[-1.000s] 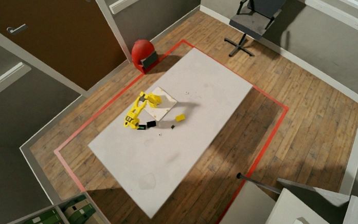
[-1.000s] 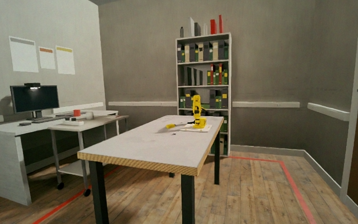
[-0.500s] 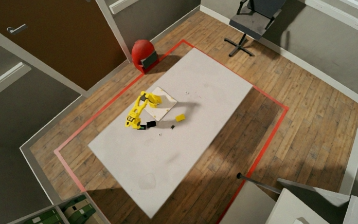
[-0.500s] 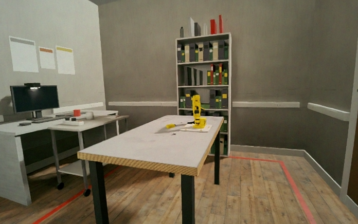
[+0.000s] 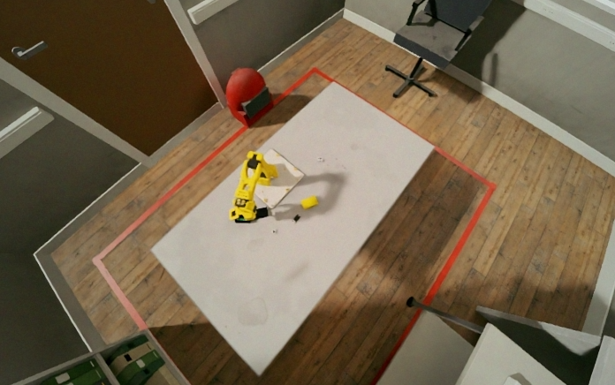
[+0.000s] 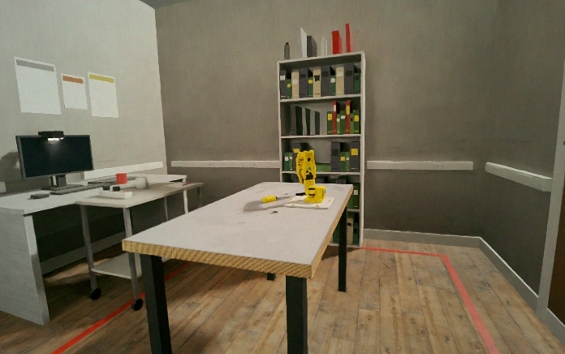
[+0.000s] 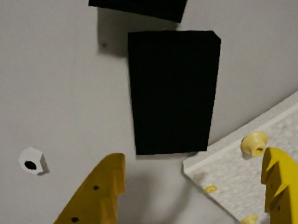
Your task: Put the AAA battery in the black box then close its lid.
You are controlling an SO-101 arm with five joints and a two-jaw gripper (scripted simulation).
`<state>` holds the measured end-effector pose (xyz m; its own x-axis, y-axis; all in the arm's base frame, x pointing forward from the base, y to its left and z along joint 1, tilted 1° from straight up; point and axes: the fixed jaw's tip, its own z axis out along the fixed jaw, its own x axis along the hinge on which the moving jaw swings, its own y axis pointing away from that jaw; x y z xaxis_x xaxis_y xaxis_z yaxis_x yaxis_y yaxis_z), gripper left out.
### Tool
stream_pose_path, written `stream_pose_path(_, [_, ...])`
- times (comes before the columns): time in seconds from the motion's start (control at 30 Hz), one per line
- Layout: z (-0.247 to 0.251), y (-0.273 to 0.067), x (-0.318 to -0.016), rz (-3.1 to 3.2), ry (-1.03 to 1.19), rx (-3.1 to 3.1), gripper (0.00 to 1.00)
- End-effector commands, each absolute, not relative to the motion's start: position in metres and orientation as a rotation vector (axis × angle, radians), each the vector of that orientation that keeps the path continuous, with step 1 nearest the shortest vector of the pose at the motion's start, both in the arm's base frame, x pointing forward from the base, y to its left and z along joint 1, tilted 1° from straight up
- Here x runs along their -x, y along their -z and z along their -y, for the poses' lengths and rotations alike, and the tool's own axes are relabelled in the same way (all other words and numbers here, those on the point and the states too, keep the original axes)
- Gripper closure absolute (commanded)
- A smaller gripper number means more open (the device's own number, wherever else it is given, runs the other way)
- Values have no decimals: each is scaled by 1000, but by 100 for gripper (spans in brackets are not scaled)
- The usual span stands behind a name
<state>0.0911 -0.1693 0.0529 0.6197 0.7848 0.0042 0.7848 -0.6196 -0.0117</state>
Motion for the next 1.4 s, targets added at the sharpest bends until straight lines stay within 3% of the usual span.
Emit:
stream_pose_path(0.0, [160,-53,-97,1408,0,2808,70])
stream_pose_path(1.37, [157,-55,-101,1421,0,2801,70])
